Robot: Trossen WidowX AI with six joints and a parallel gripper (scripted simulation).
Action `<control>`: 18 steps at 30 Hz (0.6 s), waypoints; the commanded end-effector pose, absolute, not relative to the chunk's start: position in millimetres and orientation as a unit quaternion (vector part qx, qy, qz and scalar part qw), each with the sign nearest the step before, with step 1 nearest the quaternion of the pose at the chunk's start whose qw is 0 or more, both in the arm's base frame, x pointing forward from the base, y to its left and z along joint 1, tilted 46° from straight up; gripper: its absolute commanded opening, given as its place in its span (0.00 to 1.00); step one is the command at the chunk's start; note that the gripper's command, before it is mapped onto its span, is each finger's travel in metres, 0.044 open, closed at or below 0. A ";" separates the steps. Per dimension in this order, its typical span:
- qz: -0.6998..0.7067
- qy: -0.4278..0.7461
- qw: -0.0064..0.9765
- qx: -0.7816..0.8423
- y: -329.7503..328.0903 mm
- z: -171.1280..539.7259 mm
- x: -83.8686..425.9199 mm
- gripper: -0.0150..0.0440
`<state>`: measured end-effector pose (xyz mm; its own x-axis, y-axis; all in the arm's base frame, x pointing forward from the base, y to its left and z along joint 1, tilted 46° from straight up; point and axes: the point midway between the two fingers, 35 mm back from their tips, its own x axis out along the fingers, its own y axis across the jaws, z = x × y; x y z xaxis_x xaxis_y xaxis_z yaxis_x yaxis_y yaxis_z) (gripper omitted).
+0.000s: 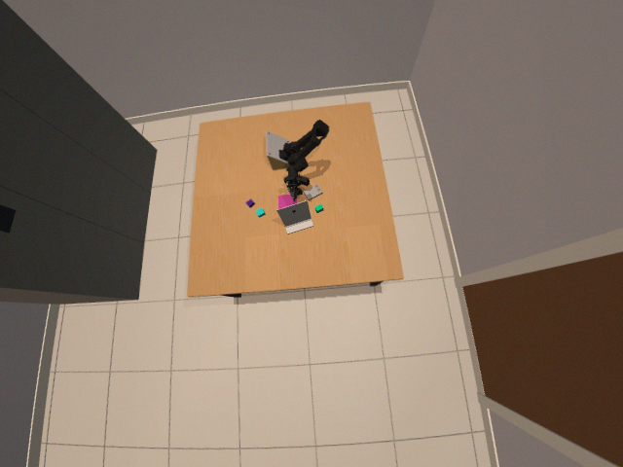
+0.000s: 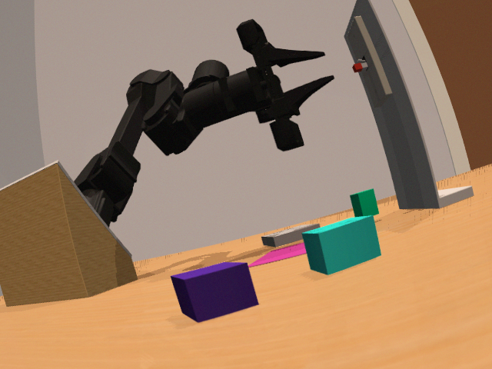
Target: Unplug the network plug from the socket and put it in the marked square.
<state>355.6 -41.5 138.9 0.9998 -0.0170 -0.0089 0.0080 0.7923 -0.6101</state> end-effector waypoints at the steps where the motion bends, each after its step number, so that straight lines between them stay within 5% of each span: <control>1: -0.004 0.014 0.936 -0.352 -44.4 122.2 348.0 0.52; 18: -0.004 0.017 0.927 -0.375 -44.7 114.0 355.2 0.52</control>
<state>349.7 -44.2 115.4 0.9996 -0.0150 -0.0233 -0.0053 0.7204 -0.6935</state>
